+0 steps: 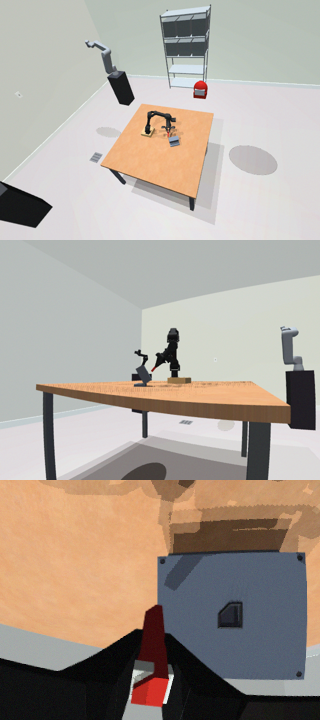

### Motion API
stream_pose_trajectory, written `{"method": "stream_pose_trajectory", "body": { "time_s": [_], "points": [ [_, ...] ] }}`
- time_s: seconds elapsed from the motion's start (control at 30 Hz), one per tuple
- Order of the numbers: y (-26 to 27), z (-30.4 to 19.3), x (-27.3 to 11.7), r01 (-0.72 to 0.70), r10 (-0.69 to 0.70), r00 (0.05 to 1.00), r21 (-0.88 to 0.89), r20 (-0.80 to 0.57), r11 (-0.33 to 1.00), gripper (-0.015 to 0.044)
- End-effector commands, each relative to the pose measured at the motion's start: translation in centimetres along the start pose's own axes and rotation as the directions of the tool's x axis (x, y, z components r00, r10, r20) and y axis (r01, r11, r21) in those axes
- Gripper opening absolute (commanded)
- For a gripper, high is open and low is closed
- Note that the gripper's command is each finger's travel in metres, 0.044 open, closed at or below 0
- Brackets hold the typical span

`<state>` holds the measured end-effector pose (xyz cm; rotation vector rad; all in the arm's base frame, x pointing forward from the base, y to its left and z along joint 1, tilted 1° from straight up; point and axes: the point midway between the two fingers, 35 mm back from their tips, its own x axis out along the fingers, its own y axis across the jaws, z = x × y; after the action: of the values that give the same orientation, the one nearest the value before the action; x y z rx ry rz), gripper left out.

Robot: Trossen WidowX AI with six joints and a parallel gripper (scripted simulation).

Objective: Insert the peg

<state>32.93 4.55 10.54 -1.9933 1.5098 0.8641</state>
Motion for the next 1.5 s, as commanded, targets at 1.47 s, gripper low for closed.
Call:
{"method": "stream_pose_trajectory", "body": {
  "time_s": [1.47],
  "points": [
    [-1.7,3.7,-5.0,0.18,-0.219,0.952,-0.189,-0.213,0.965,0.0]
  ]
}}
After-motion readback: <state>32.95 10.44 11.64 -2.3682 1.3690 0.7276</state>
